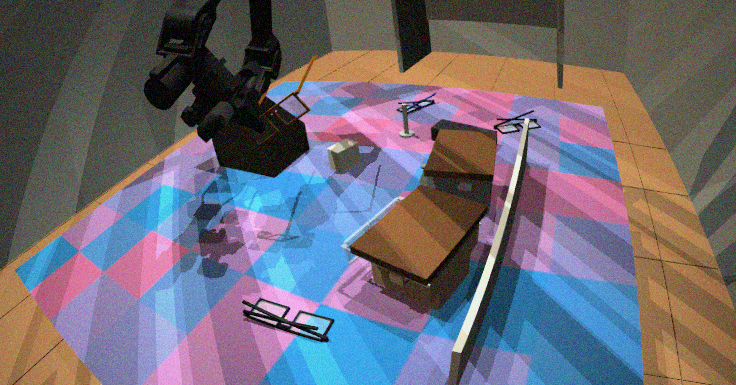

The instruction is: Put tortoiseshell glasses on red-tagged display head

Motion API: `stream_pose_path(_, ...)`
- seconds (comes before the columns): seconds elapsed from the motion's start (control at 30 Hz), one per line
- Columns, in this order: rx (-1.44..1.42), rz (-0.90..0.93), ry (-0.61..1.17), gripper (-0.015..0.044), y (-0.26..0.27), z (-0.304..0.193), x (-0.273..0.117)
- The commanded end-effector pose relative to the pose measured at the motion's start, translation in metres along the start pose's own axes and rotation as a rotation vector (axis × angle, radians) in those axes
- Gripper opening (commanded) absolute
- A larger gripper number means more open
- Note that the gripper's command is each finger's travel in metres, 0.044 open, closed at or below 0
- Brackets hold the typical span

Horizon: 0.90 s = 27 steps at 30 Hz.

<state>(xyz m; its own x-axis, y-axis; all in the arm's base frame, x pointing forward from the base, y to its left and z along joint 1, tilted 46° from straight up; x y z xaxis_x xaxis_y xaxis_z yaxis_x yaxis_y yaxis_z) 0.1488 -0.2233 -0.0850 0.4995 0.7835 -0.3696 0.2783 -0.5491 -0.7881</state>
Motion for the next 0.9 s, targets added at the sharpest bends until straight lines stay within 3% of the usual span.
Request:
stream_pose_path(0.0,-0.158,0.004,-0.031,0.0000,-0.005,-0.007,0.004)
stream_pose_path(0.87,-1.288,-0.095,-0.201,0.0000,-0.038,-0.045,0.044)
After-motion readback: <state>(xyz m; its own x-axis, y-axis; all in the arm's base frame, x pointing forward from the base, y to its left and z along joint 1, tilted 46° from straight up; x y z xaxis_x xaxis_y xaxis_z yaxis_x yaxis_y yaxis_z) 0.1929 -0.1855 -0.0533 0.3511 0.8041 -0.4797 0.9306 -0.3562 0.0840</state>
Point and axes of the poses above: the point midway between the two fingers, 35 mm back from their tips, its own x axis out along the fingers, its own y axis across the jaws, z = x × y, the point moved 5 cm from there along -x, back along the fingers, and after that the axes turned 3 degrees about x, right-handed, at the moved point
